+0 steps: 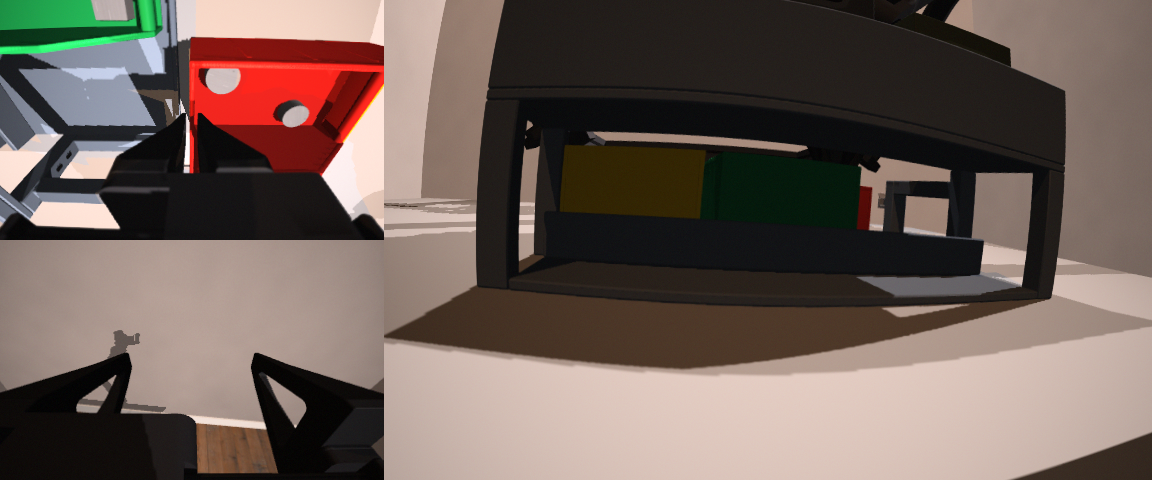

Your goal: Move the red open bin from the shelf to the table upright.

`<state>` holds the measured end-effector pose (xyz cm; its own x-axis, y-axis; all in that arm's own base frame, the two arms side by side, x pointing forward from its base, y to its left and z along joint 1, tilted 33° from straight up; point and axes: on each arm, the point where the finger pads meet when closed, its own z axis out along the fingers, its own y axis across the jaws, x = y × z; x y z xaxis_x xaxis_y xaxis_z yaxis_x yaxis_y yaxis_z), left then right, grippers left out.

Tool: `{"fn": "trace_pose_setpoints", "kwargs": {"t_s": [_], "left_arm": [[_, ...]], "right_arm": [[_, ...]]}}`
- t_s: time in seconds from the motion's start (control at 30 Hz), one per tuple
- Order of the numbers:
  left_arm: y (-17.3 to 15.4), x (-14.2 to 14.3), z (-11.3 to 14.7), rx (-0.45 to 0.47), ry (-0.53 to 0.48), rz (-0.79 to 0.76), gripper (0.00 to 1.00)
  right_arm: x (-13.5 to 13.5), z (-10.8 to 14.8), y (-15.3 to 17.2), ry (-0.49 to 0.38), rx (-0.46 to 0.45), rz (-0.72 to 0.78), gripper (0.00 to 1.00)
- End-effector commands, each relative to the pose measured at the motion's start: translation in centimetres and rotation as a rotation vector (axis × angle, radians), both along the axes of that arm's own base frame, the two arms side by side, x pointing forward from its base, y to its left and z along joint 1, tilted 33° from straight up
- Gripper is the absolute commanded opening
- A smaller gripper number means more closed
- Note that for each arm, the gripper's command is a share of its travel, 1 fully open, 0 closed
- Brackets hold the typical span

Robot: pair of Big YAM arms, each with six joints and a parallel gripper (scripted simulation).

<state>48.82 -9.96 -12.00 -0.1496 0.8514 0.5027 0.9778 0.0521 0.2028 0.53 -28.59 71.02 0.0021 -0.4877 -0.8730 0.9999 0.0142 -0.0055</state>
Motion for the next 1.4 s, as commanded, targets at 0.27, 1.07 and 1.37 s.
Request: {"fn": "trace_pose_setpoints", "kwargs": {"t_s": [0.27,1.07,1.37], "left_arm": [[-0.28,2.06,2.17,-0.025,-0.059,0.012,0.43],[0.24,1.86,1.83,-0.020,-0.057,0.021,0.43],[0.32,1.71,1.61,-0.018,-0.053,0.022,0.43]], "right_arm": [[-0.45,1.09,1.58,-0.006,-0.048,-0.010,1.00],[-0.45,1.09,1.58,-0.006,-0.048,-0.010,1.00],[-0.45,1.09,1.58,-0.006,-0.048,-0.010,1.00]]}}
